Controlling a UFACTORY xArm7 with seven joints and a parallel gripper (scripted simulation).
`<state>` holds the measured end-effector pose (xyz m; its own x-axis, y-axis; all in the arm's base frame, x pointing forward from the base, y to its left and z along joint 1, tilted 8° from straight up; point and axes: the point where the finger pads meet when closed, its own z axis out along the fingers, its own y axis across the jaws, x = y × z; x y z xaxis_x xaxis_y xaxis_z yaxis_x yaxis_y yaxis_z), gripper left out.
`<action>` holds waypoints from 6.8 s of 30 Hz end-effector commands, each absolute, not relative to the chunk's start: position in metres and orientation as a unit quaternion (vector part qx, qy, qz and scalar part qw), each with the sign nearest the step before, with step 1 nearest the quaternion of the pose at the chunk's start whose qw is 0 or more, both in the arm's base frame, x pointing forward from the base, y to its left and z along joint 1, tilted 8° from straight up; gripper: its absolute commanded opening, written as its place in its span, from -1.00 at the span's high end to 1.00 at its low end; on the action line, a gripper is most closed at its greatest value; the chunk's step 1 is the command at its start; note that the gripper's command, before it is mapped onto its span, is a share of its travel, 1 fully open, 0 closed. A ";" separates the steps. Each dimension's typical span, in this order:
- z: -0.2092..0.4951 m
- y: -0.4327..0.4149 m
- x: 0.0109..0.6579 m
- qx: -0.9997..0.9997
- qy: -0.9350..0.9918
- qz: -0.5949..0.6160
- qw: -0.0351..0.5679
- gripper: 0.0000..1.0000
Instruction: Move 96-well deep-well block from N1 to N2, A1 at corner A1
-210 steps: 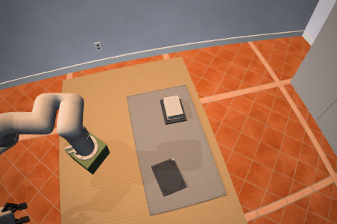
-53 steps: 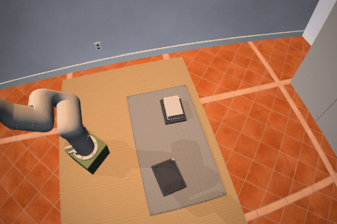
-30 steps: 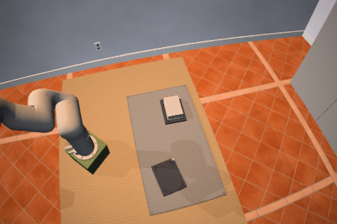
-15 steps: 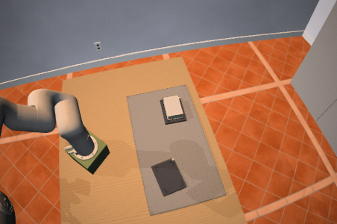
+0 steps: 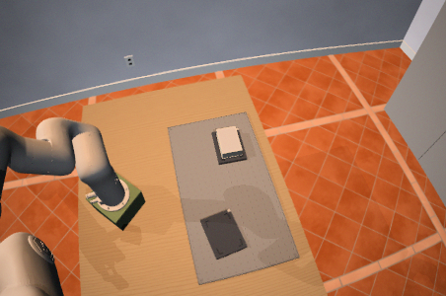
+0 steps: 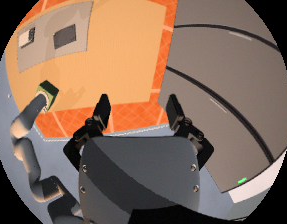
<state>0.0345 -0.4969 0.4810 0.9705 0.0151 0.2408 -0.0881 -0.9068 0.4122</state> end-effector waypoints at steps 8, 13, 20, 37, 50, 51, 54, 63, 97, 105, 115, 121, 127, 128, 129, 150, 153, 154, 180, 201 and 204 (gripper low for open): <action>0.490 -0.490 0.092 0.968 0.002 0.114 0.225 -1.00; 0.490 -0.487 0.107 0.966 0.033 0.106 0.234 -1.00; 0.490 -0.479 0.141 0.964 0.060 0.098 0.242 -1.00; 0.484 -0.458 0.212 0.956 0.119 0.084 0.253 -1.00; 0.475 -0.439 0.263 0.949 0.167 0.074 0.258 -1.00; 0.474 -0.437 0.267 0.947 0.178 0.072 0.259 -1.00; 0.470 -0.431 0.280 0.947 0.178 0.072 0.259 -1.00; 0.461 -0.416 0.311 0.947 0.178 0.072 0.259 -1.00; 0.405 -0.340 0.421 0.920 0.294 0.051 0.253 -1.00; 0.390 -0.322 0.443 0.920 0.294 0.051 0.253 -1.00; 0.368 -0.296 0.465 0.904 0.351 0.042 0.242 -1.00; 0.352 -0.277 0.481 0.904 0.351 0.042 0.242 -1.00; 0.339 -0.262 0.493 0.894 0.381 0.037 0.233 -1.00; 0.336 -0.258 0.495 0.889 0.396 0.035 0.229 -1.00; 0.336 -0.258 0.495 0.889 0.396 0.035 0.229 -1.00; 0.285 -0.200 0.527 0.869 0.448 0.027 0.208 -1.00; 0.275 -0.189 0.531 0.866 0.456 0.026 0.204 -1.00; 0.272 -0.186 0.532 0.866 0.456 0.026 0.204 -1.00; 0.197 -0.101 0.552 0.845 0.504 0.019 0.178 -1.00; 0.138 -0.036 0.551 0.823 0.549 0.011 0.146 -1.00; 0.128 -0.025 0.550 0.823 0.549 0.011 0.146 -1.00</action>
